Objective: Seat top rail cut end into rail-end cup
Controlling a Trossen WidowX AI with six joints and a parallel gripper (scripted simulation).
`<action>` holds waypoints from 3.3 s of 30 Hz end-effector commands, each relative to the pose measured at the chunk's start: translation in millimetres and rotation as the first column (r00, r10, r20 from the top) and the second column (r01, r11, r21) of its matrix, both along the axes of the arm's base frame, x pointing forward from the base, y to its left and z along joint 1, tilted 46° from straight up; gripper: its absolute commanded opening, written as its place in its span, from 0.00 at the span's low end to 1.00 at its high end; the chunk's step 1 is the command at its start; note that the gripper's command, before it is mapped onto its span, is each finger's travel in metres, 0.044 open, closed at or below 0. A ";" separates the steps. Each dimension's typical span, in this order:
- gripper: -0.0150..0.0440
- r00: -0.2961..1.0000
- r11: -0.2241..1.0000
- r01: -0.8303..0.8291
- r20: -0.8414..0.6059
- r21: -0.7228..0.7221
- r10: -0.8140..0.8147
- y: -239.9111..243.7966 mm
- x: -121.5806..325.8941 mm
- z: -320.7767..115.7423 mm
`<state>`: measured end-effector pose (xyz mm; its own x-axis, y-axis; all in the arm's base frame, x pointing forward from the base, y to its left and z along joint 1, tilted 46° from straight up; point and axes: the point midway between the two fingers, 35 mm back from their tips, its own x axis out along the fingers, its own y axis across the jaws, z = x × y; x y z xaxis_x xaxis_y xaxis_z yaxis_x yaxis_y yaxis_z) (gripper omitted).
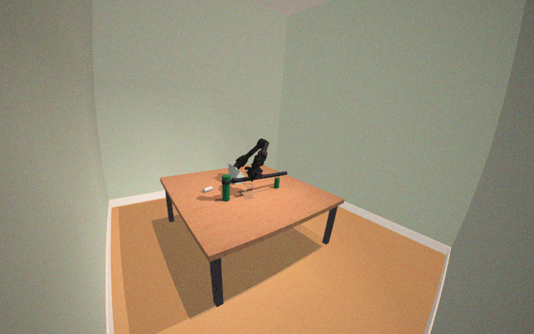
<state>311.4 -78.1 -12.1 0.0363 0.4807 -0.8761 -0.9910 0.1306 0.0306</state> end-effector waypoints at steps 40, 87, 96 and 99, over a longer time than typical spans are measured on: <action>0.25 1.000 1.000 -0.001 -0.001 -0.011 0.001 -9.8 -2.2 -7.9; 0.25 1.000 1.000 -0.001 -0.006 -0.002 0.001 -8.6 -2.7 -4.7; 0.25 1.000 1.000 -0.001 -0.006 -0.002 0.001 -10.3 -2.6 -4.7; 0.25 1.000 1.000 -0.001 -0.006 -0.002 0.001 -10.8 -2.5 -4.7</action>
<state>307.7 -82.4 -17.2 0.0247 0.4921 -0.8702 -0.9908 0.1277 0.0441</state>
